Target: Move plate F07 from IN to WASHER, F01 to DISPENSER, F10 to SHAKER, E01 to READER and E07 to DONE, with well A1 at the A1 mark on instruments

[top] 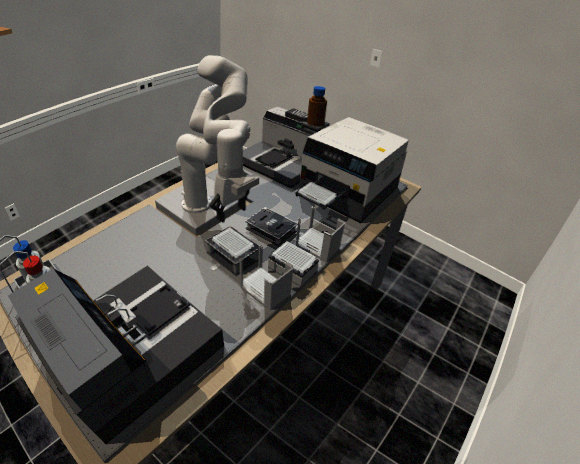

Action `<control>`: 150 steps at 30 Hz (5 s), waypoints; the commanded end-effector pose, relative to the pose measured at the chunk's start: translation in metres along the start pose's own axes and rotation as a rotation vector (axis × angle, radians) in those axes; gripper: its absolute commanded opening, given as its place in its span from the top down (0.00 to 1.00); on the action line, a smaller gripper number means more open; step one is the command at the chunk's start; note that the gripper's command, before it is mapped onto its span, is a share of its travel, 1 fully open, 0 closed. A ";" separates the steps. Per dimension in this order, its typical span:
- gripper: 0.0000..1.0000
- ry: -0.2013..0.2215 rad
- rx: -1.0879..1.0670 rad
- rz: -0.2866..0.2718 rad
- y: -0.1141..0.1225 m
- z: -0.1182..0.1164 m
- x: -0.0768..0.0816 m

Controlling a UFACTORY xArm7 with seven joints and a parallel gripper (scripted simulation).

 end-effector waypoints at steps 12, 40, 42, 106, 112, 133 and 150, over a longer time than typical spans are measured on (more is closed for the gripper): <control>0.00 0.001 0.000 0.002 -0.001 0.001 -0.017; 0.00 0.001 0.000 0.002 -0.001 0.001 -0.052; 0.00 0.001 0.000 0.002 -0.001 0.001 -0.054; 0.00 0.001 0.000 0.002 -0.001 0.001 -0.104; 0.00 0.001 0.000 0.002 -0.001 0.001 -0.107; 0.00 0.001 0.000 0.002 -0.001 0.001 -0.108; 0.00 0.001 0.000 0.002 -0.001 0.001 -0.113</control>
Point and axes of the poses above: the point where the finger pads meet when closed, its own x axis back along the fingers, its own z axis across the jaws, y = z × x, the point moved 8 cm from there along x, back along the fingers, and after that the axes turned 15 degrees about x, right-handed, at the moved point
